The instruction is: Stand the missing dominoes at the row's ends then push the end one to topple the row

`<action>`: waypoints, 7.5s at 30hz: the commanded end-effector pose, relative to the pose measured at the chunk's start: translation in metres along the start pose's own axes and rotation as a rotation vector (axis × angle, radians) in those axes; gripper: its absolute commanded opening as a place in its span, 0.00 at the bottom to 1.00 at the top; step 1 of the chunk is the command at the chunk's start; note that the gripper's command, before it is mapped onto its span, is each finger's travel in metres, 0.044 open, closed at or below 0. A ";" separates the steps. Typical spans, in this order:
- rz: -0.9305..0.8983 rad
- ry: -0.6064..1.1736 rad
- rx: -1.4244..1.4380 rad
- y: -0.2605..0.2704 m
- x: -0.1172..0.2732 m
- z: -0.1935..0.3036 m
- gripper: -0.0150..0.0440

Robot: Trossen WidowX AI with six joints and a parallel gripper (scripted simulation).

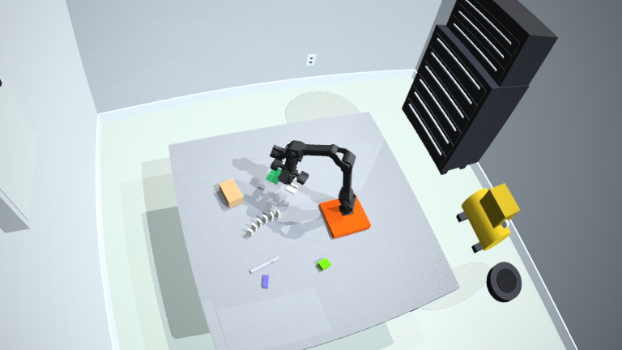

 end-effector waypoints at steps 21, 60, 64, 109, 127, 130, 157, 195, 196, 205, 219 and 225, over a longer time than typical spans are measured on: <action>-0.002 0.005 0.005 -0.008 -0.080 0.009 0.25; -0.007 0.004 0.006 0.043 -0.024 -0.004 0.25; -0.007 0.004 0.006 0.050 -0.001 -0.005 0.25; -0.012 -0.006 1.575 0.097 -0.066 -0.006 1.00; -0.012 -0.007 1.575 0.097 -0.082 -0.006 1.00; -0.012 -0.007 1.575 0.097 -0.082 -0.006 0.87; -0.012 -0.006 1.575 0.093 -0.007 -0.008 0.44; -0.016 -0.012 -0.279 0.064 0.083 -0.143 0.44; -0.016 -0.012 -0.330 0.065 0.083 -0.147 0.44; -0.011 -0.010 -0.765 0.073 0.083 -0.187 0.44; -0.026 -0.008 -1.483 0.091 0.083 -0.241 0.44; -0.028 -0.007 -1.603 0.093 0.083 -0.246 0.44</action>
Point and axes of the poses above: the point midway between the two fingers, 35 mm back from their tips, its own x axis back along the fingers, its own y axis across the jaws, z = x × y, the point moved 1 cm from there along x, back along the fingers, and after that the axes turned 11 degrees about x, right-handed, at the moved point
